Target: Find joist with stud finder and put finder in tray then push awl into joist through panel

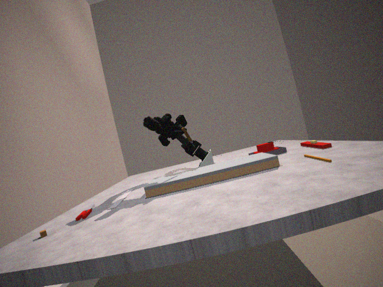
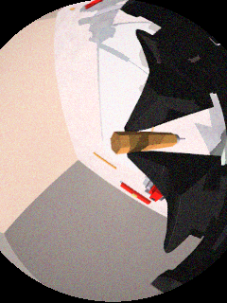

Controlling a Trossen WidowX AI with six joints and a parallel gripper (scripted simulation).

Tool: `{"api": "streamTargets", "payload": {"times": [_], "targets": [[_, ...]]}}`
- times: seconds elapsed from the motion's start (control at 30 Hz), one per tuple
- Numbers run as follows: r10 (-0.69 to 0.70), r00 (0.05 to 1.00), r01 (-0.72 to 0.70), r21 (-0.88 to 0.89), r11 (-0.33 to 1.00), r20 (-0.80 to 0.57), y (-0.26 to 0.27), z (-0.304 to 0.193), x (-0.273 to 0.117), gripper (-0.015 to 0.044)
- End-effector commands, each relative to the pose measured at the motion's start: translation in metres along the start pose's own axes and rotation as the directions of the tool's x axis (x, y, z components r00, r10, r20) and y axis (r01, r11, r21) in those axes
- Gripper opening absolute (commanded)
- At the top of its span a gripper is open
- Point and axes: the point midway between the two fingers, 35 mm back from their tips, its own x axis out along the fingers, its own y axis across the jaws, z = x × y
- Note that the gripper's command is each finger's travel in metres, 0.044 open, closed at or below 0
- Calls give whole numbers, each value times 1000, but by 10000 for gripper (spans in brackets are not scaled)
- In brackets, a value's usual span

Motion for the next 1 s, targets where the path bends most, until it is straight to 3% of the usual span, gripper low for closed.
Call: {"api": "streamTargets", "payload": {"times": [0.0,0.2,0.23,0.97], "targets": [[20,998,-10,-151,989,64,3,13,-7,0],[49,990,3,-366,930,132,7,25,-14,0],[33,996,-11,-257,966,82,4,15,-6,0],[49,989,22,-458,889,142,-40,39,71,0]]}}
